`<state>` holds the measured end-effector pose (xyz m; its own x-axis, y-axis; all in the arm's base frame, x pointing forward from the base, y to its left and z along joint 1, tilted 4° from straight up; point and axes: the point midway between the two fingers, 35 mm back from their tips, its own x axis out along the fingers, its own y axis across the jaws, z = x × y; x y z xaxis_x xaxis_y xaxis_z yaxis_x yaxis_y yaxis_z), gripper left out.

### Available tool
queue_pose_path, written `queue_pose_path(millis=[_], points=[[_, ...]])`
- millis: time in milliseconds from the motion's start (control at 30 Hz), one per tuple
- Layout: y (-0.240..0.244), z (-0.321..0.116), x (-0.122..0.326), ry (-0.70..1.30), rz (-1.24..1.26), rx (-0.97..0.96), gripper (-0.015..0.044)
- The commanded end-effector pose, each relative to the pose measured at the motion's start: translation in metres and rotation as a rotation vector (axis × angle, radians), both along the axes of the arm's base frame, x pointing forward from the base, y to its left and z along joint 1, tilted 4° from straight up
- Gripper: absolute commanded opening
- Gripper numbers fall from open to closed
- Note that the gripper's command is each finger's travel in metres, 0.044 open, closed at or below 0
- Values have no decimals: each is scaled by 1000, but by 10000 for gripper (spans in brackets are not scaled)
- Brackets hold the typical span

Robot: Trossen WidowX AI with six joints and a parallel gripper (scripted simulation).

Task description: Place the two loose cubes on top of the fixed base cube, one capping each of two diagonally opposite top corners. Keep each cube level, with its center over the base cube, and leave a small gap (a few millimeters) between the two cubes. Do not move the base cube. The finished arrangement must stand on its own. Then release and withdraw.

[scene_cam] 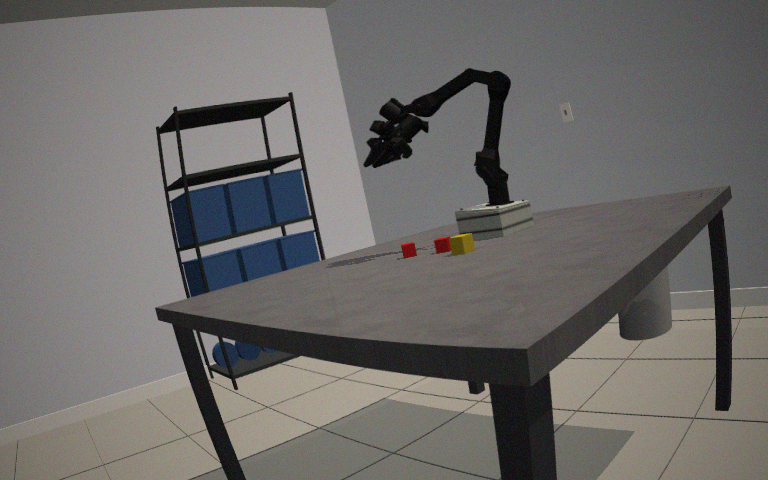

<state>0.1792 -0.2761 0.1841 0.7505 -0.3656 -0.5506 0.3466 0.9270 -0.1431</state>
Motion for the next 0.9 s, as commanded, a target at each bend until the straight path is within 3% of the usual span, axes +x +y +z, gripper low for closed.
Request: queue_pose_path(millis=[0, 467, 867], points=[[14, -13, 18, 10, -34, 163, 265], [96, -60, 70, 201, -251, 705, 265], [173, -89, 79, 464, -556, 917, 265]])
